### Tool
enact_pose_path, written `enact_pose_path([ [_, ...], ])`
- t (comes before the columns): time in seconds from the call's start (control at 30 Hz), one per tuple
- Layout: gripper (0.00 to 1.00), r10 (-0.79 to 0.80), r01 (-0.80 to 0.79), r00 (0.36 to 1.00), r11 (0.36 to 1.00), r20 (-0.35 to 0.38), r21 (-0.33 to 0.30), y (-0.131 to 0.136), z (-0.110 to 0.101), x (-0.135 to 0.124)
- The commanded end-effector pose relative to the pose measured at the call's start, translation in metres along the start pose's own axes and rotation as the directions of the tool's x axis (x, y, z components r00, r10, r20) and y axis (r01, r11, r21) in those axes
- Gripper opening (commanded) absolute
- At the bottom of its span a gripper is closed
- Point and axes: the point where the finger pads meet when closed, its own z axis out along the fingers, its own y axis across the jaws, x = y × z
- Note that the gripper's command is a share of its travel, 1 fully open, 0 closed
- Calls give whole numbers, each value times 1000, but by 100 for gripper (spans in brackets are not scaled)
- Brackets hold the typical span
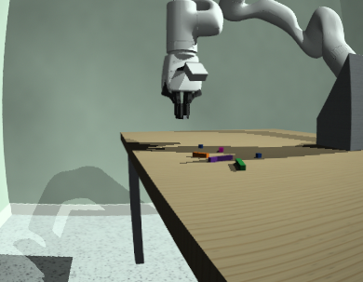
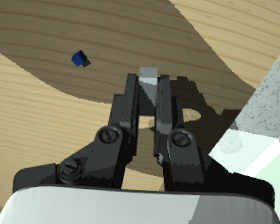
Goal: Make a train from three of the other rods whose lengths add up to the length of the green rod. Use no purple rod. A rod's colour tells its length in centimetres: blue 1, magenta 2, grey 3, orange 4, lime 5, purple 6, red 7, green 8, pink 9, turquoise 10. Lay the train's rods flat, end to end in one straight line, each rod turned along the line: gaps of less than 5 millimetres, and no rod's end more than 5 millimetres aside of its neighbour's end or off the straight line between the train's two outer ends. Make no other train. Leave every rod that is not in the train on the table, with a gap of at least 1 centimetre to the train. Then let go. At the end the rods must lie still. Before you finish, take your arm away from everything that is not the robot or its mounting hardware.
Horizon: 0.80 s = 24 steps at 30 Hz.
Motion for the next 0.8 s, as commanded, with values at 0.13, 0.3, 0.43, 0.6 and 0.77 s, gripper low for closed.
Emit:
enact_pose_path([
  [0.13, 4, 0, 0, 1000, 1000, 0, 0, 0, -17, -1],
  [0.3, 4, 1, -1, 1000, 1000, 0, 0, -1, -17, 1],
  [0.43, 4, 20, -20, 1000, 1000, -3, -3, -12, -18, 41],
  [0.6, 4, 36, -36, 999, 999, -5, -4, -24, -19, 72],
  [0.77, 4, 53, -53, 999, 999, -6, -4, -38, -20, 103],
])
